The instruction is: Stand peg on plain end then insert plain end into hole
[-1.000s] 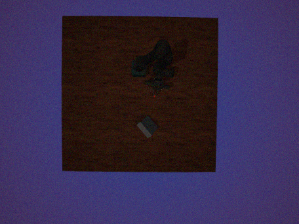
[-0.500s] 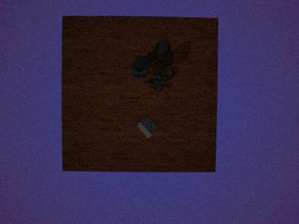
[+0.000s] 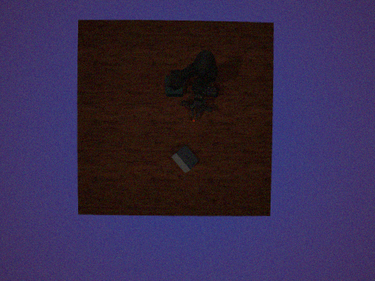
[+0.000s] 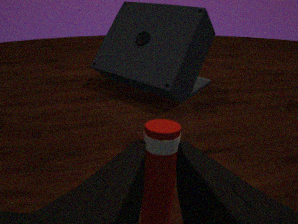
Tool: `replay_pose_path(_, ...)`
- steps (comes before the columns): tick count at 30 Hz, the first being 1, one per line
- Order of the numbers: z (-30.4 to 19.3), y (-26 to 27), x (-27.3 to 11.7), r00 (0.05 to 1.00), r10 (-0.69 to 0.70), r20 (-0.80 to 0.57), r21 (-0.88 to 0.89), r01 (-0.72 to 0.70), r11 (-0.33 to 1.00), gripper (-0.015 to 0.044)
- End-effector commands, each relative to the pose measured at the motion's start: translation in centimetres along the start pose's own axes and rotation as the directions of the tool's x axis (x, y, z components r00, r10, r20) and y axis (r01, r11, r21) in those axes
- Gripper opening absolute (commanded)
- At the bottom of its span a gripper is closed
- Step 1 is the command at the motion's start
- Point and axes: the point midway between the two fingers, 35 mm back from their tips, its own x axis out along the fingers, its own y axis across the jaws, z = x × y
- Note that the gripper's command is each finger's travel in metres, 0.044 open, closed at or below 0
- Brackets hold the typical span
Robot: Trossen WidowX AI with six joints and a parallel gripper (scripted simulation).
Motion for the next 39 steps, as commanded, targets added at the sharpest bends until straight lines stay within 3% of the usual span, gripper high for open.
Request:
replay_pose_path(1,-0.13,0.01,-0.11,1.000,0.000,-0.001,0.000,0.000,1.000,0.0051)
replay_pose_path(39,-0.22,0.02,-0.15,1.000,-0.004,0.019,0.001,0.004,1.000,0.0051)
